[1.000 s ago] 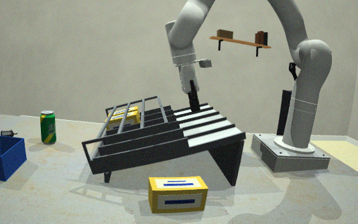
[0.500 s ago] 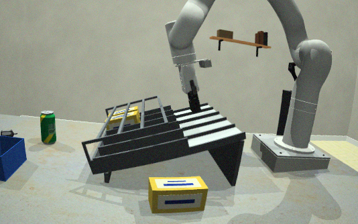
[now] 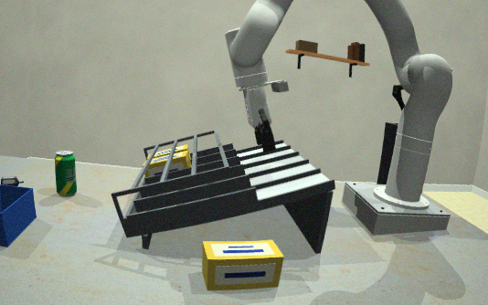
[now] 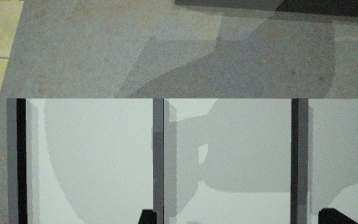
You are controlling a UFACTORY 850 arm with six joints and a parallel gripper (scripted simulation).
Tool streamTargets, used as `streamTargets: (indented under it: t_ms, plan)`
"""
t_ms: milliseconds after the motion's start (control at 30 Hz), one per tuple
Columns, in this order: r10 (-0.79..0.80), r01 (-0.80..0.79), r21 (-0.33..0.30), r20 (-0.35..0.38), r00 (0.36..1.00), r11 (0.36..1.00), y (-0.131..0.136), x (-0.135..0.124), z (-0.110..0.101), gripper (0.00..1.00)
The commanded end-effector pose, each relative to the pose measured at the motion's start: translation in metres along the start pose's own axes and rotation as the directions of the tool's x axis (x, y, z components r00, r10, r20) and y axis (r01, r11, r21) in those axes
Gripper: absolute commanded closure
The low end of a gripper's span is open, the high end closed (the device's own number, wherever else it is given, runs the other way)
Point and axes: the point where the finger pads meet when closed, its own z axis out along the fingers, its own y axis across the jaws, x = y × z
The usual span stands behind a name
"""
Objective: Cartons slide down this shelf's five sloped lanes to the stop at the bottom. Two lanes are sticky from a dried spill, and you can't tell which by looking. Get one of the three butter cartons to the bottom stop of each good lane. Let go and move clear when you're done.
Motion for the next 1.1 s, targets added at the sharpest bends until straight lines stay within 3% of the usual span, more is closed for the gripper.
streamTargets:
  t_ms: [0, 1033, 1067]
  plan:
    - [0.000, 0.000, 0.000, 0.002, 1.000, 1.000, 0.000, -0.001, -0.001, 0.00]
    - [0.000, 0.000, 0.000, 0.002, 1.000, 1.000, 0.000, -0.001, -0.001, 0.00]
    - [0.000, 0.000, 0.000, 0.002, 1.000, 1.000, -0.001, -0.001, -0.029, 0.00]
